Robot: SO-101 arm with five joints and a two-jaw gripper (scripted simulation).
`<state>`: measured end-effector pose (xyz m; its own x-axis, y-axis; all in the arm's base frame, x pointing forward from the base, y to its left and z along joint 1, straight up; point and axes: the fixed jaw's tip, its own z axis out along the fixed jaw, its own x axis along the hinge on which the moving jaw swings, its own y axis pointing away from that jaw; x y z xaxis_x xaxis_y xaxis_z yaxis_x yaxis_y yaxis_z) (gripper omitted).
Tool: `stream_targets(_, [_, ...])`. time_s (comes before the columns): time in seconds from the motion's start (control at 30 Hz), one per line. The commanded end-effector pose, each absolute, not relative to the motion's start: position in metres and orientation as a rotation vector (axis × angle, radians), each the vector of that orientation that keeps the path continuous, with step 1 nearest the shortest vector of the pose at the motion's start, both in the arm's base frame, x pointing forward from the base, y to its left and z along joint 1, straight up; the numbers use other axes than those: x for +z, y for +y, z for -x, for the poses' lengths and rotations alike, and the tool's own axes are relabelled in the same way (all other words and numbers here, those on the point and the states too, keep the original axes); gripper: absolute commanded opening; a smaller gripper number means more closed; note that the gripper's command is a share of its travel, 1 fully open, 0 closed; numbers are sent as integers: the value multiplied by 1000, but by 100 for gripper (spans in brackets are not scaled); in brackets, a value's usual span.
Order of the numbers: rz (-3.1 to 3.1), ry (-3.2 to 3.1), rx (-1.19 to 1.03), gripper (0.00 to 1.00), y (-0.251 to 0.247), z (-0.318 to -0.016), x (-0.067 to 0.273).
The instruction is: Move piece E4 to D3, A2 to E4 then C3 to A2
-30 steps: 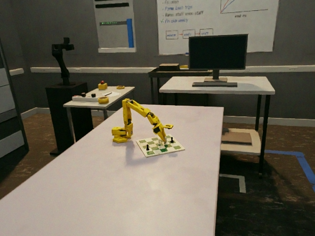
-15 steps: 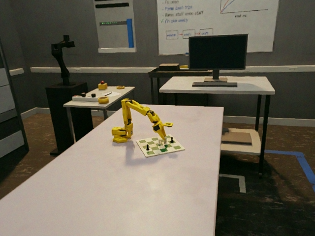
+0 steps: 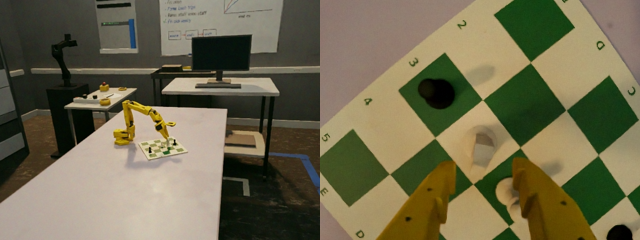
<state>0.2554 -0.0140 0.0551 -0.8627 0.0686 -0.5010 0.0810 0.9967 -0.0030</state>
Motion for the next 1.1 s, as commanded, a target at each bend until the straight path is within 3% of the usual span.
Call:
stream_targets(0.0, [-107,2588,-26,13,-12,-258,65])
stream_targets(0.47, [-150,2587,-38,13,-20,-255,67])
stream_targets(0.73, [-579,2537,-162,10,-92,-210,72])
stream_targets(1.07, [-747,2500,-210,9,-113,-187,72])
